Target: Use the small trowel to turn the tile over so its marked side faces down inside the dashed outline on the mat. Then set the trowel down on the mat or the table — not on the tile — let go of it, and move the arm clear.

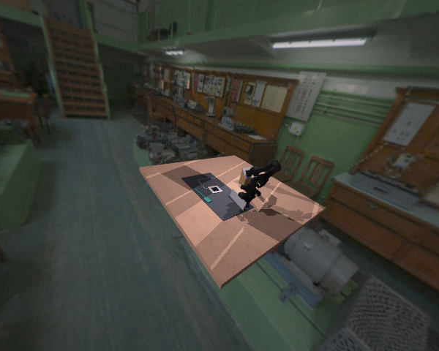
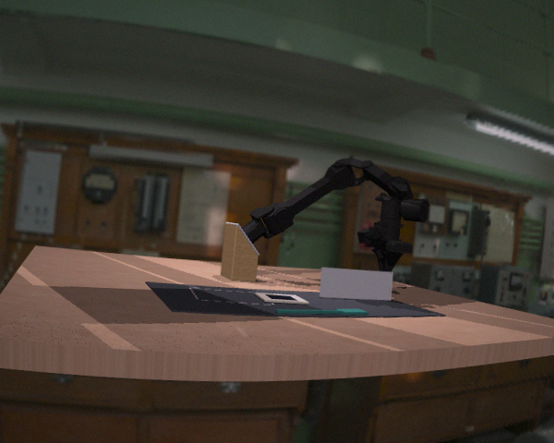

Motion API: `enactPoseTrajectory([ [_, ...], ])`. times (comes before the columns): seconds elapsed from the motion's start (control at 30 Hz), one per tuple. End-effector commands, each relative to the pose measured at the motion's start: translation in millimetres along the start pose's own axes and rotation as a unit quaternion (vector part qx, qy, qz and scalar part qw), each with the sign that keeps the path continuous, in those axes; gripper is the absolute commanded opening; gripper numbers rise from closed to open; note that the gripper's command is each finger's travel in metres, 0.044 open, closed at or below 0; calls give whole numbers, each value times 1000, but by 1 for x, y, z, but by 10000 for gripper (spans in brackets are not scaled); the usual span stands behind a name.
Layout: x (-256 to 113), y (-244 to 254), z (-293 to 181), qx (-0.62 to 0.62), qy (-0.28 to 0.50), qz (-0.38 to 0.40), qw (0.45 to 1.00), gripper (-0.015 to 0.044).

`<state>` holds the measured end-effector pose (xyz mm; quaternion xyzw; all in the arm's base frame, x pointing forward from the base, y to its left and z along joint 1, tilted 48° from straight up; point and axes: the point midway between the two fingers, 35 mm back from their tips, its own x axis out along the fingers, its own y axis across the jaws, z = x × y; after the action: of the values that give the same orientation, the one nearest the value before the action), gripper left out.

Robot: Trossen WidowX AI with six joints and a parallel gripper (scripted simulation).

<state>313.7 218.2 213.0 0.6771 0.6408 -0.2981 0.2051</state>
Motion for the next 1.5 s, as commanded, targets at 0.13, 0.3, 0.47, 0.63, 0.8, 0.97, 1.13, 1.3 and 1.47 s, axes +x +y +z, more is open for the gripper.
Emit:
enactPoseTrajectory([
  [0.13,-2,16,-1,-2,2,3,1000,100],
  [0.3,-2,26,-1,-3,2,3,1000,100],
  [0.47,-2,35,-1,-3,2,3,1000,100],
  [0.63,-2,44,-1,-3,2,3,1000,100],
  [0.8,-2,53,-1,-3,2,4,1000,100],
  [0.97,-2,62,-2,-3,2,4,1000,100],
  [1.13,1,63,-1,-2,-1,1,1000,100],
  [1.3,1,65,-1,-2,-1,1,1000,100],
  [1.47,0,62,-1,-2,-1,1,1000,100],
])
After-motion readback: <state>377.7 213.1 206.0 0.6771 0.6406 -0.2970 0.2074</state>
